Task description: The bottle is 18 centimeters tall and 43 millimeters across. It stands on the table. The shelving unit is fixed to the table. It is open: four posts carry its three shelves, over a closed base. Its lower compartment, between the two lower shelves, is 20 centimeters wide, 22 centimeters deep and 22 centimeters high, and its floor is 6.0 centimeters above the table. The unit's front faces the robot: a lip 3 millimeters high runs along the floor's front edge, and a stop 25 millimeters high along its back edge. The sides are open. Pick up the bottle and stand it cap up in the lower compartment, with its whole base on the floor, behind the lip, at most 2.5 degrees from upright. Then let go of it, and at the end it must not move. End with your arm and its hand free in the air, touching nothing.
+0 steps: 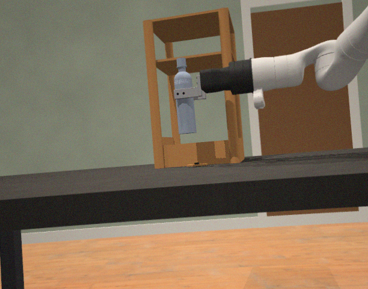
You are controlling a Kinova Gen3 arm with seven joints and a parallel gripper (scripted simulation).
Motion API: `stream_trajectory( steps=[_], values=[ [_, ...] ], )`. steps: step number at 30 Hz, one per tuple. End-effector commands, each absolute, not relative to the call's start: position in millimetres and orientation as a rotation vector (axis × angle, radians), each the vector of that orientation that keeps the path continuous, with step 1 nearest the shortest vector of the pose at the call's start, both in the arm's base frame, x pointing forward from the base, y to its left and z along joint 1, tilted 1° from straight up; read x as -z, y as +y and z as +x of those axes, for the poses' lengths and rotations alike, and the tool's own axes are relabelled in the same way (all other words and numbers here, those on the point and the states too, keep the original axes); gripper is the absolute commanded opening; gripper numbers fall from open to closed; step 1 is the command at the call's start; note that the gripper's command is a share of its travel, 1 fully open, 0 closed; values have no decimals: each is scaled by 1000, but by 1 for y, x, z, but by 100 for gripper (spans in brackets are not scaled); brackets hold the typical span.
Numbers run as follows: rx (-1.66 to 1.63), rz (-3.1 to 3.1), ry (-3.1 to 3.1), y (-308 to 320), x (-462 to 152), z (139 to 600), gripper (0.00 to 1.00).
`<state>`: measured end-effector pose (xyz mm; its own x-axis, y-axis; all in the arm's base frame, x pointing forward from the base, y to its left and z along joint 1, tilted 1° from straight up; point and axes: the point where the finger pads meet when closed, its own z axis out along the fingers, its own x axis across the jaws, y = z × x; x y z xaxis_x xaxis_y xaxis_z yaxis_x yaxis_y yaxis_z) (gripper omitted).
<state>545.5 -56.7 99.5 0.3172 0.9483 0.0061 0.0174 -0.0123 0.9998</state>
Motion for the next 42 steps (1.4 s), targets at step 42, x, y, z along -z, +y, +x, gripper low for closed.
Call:
stream_trajectory(
  steps=[42],
  values=[
    [-835, 1416, 845, -55, -103, 547, 0]
  ],
)
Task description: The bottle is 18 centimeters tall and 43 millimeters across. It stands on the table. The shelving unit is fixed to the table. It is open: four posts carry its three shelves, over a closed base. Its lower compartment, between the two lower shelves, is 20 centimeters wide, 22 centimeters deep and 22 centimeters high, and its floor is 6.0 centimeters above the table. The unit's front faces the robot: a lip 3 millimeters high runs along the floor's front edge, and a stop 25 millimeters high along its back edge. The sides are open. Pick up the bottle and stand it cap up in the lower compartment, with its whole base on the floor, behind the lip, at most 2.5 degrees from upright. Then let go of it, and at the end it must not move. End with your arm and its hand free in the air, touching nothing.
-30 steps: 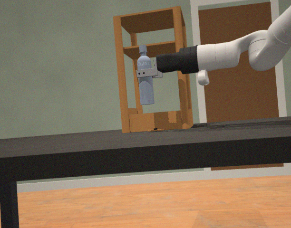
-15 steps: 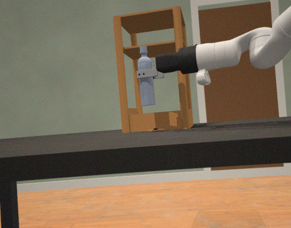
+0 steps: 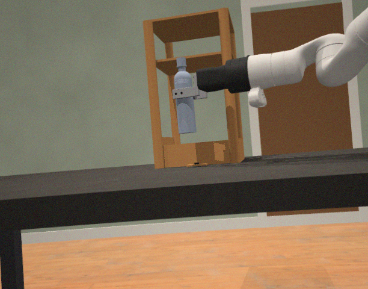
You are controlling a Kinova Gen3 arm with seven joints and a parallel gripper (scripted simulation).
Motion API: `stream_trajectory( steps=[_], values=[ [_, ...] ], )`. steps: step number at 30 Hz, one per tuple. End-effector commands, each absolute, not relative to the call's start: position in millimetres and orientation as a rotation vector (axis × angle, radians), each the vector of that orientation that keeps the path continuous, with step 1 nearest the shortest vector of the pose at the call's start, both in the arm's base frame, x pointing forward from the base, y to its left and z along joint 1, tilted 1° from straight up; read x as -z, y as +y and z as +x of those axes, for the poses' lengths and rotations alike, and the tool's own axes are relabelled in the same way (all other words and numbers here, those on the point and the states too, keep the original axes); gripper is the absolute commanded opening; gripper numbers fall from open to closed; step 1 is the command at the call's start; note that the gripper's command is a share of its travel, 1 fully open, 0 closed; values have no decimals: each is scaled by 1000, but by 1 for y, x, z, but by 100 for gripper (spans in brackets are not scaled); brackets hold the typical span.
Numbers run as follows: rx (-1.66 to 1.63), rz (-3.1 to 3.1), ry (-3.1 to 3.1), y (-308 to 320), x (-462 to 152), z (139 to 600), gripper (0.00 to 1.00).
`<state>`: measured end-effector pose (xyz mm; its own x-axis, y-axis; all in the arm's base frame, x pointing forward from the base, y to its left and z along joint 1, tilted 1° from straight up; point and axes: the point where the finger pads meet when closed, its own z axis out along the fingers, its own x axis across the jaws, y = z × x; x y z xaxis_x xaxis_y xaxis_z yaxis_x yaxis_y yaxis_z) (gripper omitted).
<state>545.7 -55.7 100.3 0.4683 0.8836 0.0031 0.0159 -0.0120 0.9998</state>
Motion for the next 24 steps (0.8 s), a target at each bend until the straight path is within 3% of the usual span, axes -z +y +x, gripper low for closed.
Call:
stream_trajectory(
  steps=[1, 24],
  values=[
    [-832, 1416, 842, -55, -103, 547, 0],
    [-739, 1441, 745, -57, -106, 547, 0]
  ],
)
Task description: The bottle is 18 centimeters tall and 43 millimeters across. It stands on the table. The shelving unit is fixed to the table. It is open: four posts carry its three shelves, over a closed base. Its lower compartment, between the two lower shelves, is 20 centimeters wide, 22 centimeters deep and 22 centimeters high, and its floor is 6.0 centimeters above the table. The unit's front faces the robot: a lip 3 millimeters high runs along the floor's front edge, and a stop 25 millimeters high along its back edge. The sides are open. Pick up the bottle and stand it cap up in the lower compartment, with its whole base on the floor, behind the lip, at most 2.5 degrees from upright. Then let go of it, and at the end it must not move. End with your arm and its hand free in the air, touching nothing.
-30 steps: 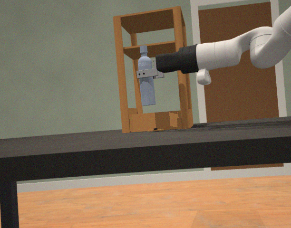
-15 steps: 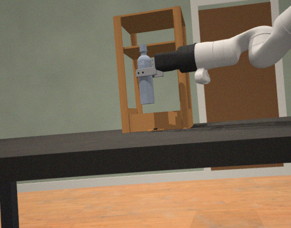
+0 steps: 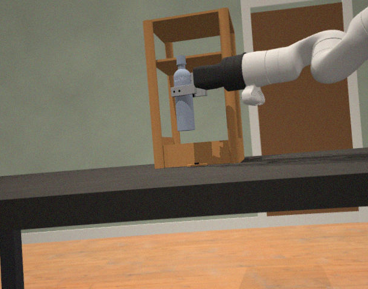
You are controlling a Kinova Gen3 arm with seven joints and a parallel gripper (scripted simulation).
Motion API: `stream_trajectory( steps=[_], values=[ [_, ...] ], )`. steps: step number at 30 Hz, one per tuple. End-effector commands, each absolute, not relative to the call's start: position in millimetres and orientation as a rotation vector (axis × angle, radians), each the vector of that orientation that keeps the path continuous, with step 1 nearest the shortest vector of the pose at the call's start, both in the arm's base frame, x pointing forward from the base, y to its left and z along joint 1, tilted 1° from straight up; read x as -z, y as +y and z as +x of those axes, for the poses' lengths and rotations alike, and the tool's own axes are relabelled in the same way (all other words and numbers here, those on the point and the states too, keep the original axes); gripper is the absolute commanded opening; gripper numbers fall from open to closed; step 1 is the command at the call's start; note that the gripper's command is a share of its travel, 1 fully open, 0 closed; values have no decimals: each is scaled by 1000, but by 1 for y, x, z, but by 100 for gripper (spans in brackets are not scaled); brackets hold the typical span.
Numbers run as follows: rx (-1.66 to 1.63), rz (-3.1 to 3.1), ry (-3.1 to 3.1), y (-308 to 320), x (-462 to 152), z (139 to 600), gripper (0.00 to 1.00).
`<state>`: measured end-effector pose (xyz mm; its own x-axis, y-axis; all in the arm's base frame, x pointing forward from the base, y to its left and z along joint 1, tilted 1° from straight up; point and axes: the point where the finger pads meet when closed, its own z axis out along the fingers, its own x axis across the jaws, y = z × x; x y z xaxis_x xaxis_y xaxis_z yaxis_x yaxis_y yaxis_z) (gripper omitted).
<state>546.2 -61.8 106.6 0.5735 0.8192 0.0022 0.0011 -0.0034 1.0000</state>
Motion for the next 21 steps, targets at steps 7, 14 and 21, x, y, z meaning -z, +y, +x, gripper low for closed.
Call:
stream_trajectory(
  steps=[7, 14, 21],
  values=[
    [-716, 1459, 727, -55, -103, 547, 0],
    [-709, 1465, 721, -54, -102, 546, 0],
    [-707, 1465, 720, -55, -102, 546, 0]
  ],
)
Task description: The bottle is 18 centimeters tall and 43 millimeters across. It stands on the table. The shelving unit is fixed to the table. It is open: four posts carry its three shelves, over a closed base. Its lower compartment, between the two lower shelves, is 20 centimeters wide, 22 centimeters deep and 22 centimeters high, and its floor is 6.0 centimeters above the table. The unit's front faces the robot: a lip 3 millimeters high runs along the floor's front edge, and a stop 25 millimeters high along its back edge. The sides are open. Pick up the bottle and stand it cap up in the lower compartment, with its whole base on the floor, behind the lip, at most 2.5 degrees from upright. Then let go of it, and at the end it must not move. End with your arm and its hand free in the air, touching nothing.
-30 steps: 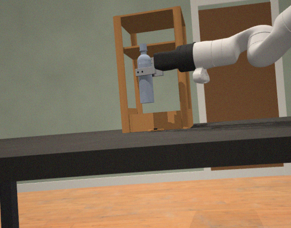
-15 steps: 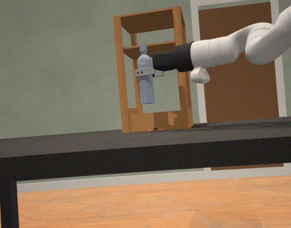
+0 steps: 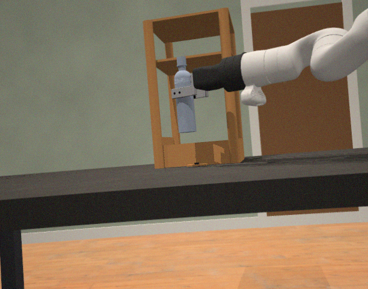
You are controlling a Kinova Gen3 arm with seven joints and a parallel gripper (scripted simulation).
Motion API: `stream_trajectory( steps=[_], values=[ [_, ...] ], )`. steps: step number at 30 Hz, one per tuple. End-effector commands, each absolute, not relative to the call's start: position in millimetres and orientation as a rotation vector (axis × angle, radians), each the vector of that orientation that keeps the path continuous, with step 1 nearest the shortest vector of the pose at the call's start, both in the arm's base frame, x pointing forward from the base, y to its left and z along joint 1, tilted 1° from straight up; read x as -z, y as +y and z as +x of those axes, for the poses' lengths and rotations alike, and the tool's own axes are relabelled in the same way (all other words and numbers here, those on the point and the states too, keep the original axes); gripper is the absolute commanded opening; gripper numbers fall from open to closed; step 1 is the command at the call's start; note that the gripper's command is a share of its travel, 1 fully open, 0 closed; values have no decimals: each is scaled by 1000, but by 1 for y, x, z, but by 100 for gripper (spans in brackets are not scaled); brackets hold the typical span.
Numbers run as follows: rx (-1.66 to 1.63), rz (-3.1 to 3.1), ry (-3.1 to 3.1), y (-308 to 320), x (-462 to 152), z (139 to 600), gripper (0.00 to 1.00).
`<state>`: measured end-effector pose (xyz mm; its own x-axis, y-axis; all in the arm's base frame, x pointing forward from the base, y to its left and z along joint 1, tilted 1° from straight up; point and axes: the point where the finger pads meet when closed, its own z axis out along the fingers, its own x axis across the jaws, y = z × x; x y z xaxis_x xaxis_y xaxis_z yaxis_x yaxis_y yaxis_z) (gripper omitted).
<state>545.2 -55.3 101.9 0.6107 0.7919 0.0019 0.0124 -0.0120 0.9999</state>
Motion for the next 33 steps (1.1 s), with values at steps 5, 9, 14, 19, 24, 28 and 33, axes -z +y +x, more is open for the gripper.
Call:
stream_trajectory(
  steps=[5, 9, 14, 19, 24, 28, 33],
  values=[
    [-705, 1466, 717, -54, -102, 546, 0],
    [-702, 1467, 714, -55, -102, 547, 0],
    [-690, 1469, 701, -57, -103, 547, 0],
    [-672, 1472, 681, -59, -104, 547, 0],
    [-651, 1477, 658, -60, -105, 548, 0],
    [-642, 1479, 649, -61, -105, 548, 0],
    [-620, 1486, 627, -60, -105, 548, 0]
  ],
)
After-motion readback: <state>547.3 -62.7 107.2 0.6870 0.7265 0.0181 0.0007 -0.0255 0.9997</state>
